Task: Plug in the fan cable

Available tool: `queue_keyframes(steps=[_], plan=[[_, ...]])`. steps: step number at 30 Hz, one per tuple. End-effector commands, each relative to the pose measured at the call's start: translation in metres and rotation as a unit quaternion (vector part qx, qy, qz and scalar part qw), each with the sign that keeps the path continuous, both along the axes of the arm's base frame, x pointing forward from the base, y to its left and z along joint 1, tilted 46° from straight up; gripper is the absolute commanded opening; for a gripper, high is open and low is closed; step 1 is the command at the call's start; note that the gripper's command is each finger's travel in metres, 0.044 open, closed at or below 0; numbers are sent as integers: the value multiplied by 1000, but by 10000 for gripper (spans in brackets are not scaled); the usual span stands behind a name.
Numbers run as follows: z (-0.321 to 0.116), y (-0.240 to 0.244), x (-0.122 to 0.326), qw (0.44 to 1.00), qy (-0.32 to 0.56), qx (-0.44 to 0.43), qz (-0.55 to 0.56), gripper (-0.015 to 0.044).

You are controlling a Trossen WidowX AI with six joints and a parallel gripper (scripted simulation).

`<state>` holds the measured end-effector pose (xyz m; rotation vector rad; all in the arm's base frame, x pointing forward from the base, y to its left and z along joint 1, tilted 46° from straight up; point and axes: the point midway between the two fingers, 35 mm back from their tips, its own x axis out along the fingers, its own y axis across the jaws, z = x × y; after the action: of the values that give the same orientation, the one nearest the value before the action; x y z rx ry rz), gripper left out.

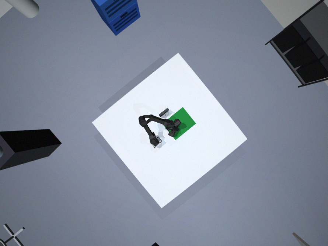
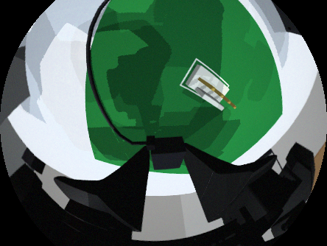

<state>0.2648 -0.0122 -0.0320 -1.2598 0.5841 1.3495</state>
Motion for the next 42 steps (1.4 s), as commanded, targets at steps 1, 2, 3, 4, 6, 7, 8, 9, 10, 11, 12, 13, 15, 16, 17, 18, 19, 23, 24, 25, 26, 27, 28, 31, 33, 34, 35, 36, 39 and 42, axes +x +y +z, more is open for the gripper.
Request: queue_keyframes(steps=[1,2,3,4,6,7,8,9,10,11,12,13,15,16,17,18,19,23,24,25,26,27,28,31,33,34,35,36,39,42], plan=[[7,-9,3,1000,-5,-2,-1,0],[9,-11,3,1000,-5,-3,-1,0],[11,-13,4,1000,-5,-3,-1,0],[13,-16,4,1000,-4,-3,-1,0],[17,-21,4,1000,-4,-4,-1,0],[19,-23,4,1000,-4,-4,-1,0],[21,-25,4,1000,-4,-4,-1,0],[23,-28,4,1000,-4,-4,-1,0],[26,-30,4,1000,-3,-4,-1,0],[28,-32,3,1000,-3,-5,-1,0],[30,-35,3,1000,-3,-5,-1,0],[32,-37,3,1000,-3,-5,-1,0],[36,-42,2,1000,-3,-5,-2,0],[39,-44,2,1000,-3,-5,-2,0],[41,-46,1,1000,-3,-5,-2,0],[43,-48,1,1000,-3,-5,-2,0],[46,-51,0,1000,-2,-5,-2,0],[55,-60,-2,1000,-2,-5,-2,0],[57,-62,-3,1000,-2,-5,-2,0],[60,-64,-4,1000,-2,-5,-2,0],[62,-66,-4,1000,-2,-4,-2,0],[65,-68,-5,1000,-2,-4,-3,0],[67,-70,-6,1000,-2,-4,-3,0],[71,-73,-8,1000,-2,-4,-3,0],[71,-73,-7,1000,3,0,-12,0],[70,-73,-7,1000,9,5,-24,0],[70,-73,-7,999,17,10,-37,0],[70,-74,-7,998,25,16,-51,0],[70,-74,-7,994,48,33,-93,0],[69,-75,-7,987,72,49,-134,0]])
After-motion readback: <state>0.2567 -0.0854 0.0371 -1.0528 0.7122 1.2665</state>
